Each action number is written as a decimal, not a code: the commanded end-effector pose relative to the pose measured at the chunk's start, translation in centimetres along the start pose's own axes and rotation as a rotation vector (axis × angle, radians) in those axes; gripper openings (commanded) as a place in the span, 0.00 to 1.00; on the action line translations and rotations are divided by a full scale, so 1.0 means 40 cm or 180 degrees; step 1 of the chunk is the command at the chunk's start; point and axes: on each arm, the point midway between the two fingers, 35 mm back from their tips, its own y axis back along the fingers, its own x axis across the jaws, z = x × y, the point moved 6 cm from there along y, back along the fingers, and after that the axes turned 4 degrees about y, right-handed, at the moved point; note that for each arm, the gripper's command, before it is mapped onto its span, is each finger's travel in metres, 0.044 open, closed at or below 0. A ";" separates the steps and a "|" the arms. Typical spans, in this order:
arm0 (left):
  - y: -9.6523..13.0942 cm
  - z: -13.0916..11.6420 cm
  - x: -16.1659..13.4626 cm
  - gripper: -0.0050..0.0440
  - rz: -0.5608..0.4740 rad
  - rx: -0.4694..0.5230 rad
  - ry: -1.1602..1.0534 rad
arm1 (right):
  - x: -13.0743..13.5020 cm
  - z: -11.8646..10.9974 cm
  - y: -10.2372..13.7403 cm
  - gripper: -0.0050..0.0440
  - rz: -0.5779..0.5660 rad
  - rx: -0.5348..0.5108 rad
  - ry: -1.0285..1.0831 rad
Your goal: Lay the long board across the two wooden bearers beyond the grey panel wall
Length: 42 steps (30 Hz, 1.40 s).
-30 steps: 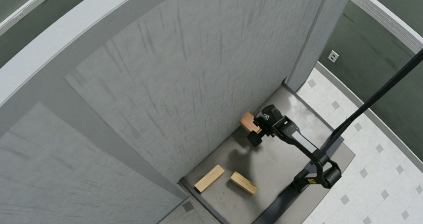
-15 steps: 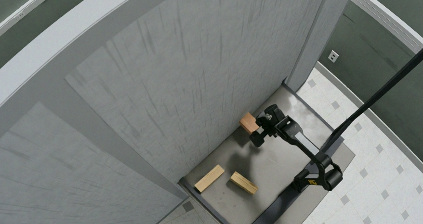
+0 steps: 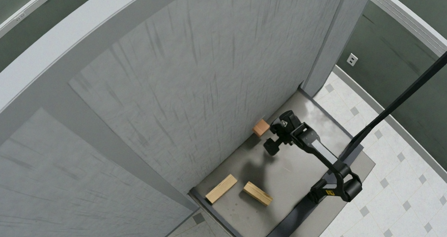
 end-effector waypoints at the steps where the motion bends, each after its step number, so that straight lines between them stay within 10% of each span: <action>1: 0.014 0.012 0.001 0.92 0.0000 -0.0080 0.0021 | 0.005 -0.031 0.036 0.65 0.0009 -0.0070 -0.0002; 24: 0.014 0.012 0.005 0.92 0.0006 -0.0079 0.0023 | 0.015 -0.233 0.129 0.65 0.0007 -0.0037 0.0001; 42: 0.013 0.018 0.038 0.92 -0.0003 -0.0072 0.0013 | 0.017 -0.259 0.214 0.65 0.0023 -0.0104 -0.0008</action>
